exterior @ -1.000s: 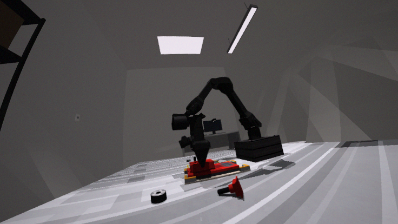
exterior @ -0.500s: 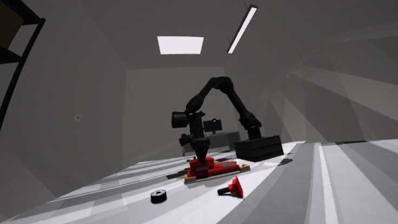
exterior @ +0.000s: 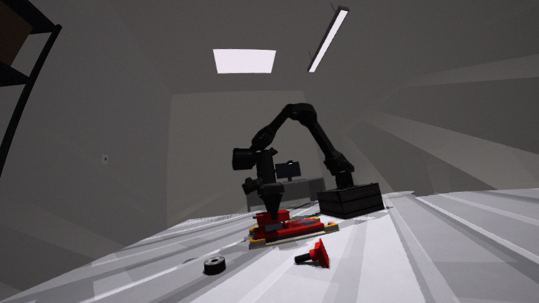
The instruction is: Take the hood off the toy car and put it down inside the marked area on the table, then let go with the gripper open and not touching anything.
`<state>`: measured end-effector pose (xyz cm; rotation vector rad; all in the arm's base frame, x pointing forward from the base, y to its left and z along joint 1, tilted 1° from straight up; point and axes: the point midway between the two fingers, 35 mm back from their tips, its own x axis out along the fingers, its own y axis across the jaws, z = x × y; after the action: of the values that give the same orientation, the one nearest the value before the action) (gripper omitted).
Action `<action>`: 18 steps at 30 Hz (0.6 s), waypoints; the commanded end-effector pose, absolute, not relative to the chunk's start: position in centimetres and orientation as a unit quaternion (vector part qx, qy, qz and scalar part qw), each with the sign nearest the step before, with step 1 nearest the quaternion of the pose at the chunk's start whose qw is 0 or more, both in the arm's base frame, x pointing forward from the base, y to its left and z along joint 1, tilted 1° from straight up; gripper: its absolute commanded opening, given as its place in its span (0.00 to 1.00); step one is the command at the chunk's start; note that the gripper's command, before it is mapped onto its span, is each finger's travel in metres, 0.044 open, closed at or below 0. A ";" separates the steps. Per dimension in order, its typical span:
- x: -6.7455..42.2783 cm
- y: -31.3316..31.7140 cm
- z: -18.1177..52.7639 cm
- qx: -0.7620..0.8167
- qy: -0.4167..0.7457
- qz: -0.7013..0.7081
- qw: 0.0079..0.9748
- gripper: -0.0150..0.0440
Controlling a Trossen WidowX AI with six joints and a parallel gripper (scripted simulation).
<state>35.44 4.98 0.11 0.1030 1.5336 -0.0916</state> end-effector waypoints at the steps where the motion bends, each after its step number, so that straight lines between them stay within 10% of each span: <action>1: 35.6 5.0 0.7 0.047 0.690 -0.041 0.721 0.25; 18: 35.4 2.5 4.3 0.046 0.692 -0.042 0.719 0.25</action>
<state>35.48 3.91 4.32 0.0945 1.5299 -0.0859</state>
